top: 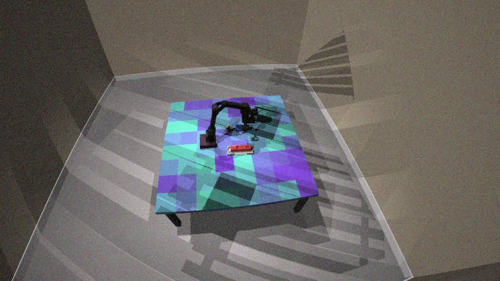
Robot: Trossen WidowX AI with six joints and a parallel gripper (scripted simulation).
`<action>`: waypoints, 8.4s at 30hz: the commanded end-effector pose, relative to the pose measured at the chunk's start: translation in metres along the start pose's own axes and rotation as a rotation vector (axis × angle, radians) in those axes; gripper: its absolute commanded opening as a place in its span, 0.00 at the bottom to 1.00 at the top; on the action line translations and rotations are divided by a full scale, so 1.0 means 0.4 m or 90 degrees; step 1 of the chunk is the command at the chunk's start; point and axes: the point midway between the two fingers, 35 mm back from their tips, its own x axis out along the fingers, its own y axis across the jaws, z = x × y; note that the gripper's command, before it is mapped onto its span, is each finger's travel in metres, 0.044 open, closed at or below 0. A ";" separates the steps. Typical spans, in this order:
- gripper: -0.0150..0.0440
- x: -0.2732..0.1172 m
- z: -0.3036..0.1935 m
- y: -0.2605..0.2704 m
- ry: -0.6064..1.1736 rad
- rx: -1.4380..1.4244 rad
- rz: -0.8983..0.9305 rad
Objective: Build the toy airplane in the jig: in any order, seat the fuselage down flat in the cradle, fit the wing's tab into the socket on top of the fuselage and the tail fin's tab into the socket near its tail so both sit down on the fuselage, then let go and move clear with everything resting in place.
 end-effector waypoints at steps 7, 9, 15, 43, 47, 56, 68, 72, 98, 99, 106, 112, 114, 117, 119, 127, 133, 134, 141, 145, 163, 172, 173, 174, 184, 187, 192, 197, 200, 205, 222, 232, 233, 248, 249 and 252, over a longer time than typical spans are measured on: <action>1.00 0.017 -0.047 0.240 -0.003 0.000 0.005; 1.00 0.017 -0.047 0.240 -0.003 0.000 0.005; 1.00 0.104 -0.047 0.241 -0.003 0.000 0.005; 1.00 0.220 -0.046 0.242 -0.003 0.000 0.005; 1.00 0.236 -0.046 0.242 -0.003 0.000 0.005; 0.78 0.246 -0.047 0.241 -0.003 0.000 0.005; 0.48 0.246 -0.047 0.241 -0.003 0.000 0.005; 0.30 0.232 -0.040 0.252 -0.016 -0.001 0.014; 0.25 0.055 -0.026 0.260 -0.020 -0.001 0.016; 0.25 0.047 -0.027 0.259 -0.019 -0.001 0.016; 0.25 -0.007 -0.034 0.251 -0.012 0.000 0.011; 0.25 -0.053 -0.043 0.243 -0.005 0.000 0.007; 0.25 -0.067 -0.046 0.240 -0.003 0.000 0.006; 0.25 -0.072 -0.047 0.238 -0.003 0.002 0.005; 0.25 -0.070 -0.044 0.228 -0.003 0.016 0.005; 0.25 -0.059 -0.030 0.164 -0.002 0.102 0.003; 0.25 -0.051 -0.023 0.116 -0.002 0.167 0.001; 0.25 -0.050 -0.022 0.108 -0.002 0.178 0.001; 0.25 -0.040 -0.018 0.051 -0.002 0.256 0.000; 0.25 -0.034 -0.018 0.018 -0.002 0.301 -0.001; 0.25 -0.009 -0.036 -0.127 -0.002 0.508 -0.004; 0.25 0.004 -0.055 -0.197 -0.003 0.613 -0.005; 0.25 0.006 -0.058 -0.204 -0.003 0.625 -0.005; 0.25 0.007 -0.061 -0.212 -0.003 0.636 -0.005; 0.25 0.023 -0.093 -0.285 -0.004 0.757 -0.006; 0.25 0.027 -0.104 -0.306 -0.005 0.793 -0.006; 0.25 0.035 -0.124 -0.340 -0.005 0.854 -0.006; 0.25 0.043 -0.146 -0.372 -0.006 0.915 -0.006; 0.25 0.047 -0.159 -0.389 -0.006 0.949 -0.006; 0.39 0.048 -0.161 -0.393 -0.007 0.957 -0.006; 0.58 0.054 -0.161 -0.393 -0.007 0.957 -0.006; 0.58 0.095 -0.158 -0.394 -0.007 0.957 -0.006; 0.58 0.099 -0.158 -0.394 -0.007 0.957 -0.006; 0.58 0.148 -0.160 -0.393 -0.006 0.957 -0.006; 0.57 0.144 -0.161 -0.394 -0.006 0.955 -0.009; 0.54 0.144 -0.161 -0.394 -0.006 0.955 -0.009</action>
